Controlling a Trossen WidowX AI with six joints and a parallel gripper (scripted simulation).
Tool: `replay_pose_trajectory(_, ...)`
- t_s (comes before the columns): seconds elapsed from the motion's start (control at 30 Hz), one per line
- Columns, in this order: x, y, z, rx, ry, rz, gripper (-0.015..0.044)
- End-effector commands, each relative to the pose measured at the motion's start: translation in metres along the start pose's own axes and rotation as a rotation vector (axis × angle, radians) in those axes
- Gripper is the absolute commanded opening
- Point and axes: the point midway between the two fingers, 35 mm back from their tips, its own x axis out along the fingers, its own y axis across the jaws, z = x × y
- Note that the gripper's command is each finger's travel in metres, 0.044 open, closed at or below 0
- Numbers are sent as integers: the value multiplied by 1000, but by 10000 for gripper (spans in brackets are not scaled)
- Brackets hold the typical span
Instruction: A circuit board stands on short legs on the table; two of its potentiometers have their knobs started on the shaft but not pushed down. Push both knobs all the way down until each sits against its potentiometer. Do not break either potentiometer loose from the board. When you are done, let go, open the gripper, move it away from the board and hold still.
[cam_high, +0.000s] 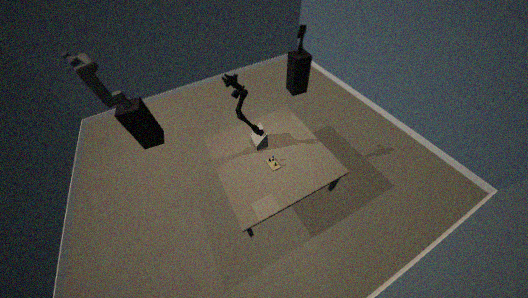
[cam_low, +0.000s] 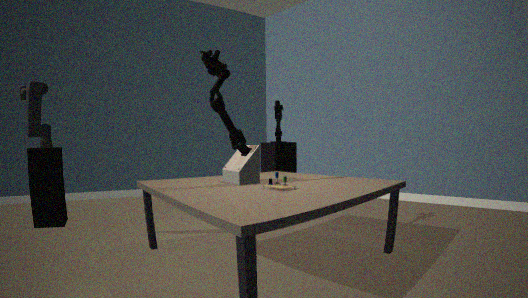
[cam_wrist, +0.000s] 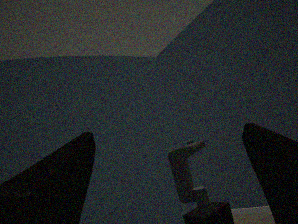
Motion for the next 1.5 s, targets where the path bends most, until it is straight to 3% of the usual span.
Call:
replay_pose_trajectory(0.0,0,0,1,0,-2,0,374)
replay_pose_trajectory(0.47,-59,5,93,-92,-316,-86,6)
replay_pose_trajectory(1.03,-198,42,213,-165,-875,-114,0)
replay_pose_trajectory(1.3,-242,58,229,-227,-1016,-141,0)
replay_pose_trajectory(1.47,-292,74,245,-252,-1174,-146,0)
